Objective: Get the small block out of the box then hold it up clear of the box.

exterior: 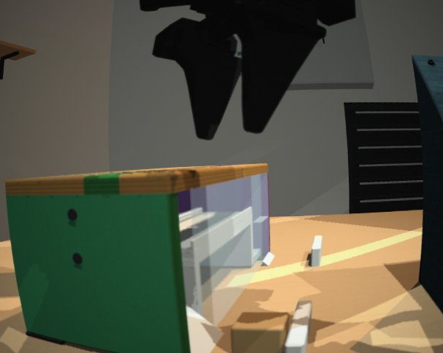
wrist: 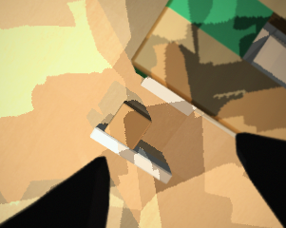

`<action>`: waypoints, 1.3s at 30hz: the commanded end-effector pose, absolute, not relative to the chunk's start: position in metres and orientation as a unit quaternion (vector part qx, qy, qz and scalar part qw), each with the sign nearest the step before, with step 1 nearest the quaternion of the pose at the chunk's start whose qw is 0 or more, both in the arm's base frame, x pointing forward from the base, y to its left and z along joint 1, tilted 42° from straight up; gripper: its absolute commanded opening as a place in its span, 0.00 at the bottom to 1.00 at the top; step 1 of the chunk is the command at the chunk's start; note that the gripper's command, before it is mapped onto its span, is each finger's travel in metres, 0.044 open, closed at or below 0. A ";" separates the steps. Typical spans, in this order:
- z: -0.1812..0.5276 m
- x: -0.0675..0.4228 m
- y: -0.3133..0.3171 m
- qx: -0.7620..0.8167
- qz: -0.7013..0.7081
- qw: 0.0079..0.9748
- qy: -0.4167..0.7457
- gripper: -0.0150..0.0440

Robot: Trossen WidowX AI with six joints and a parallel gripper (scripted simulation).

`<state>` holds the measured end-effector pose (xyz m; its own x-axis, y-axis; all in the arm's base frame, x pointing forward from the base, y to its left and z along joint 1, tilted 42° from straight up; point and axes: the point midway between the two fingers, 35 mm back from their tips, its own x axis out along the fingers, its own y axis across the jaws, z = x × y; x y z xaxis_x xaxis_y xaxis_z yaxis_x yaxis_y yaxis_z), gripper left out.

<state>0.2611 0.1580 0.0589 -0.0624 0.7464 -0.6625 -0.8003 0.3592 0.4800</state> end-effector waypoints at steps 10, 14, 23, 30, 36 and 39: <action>0.071 0.245 0.159 -0.590 0.649 0.476 -0.069 0.74; 0.074 0.243 0.159 -0.659 0.620 0.398 -0.153 0.74; 0.078 0.240 0.160 -0.754 0.541 0.230 -0.294 0.74; 0.078 0.240 0.160 -0.754 0.541 0.230 -0.294 0.74; 0.078 0.240 0.160 -0.754 0.541 0.230 -0.294 0.74; 0.078 0.240 0.160 -0.754 0.541 0.230 -0.294 0.74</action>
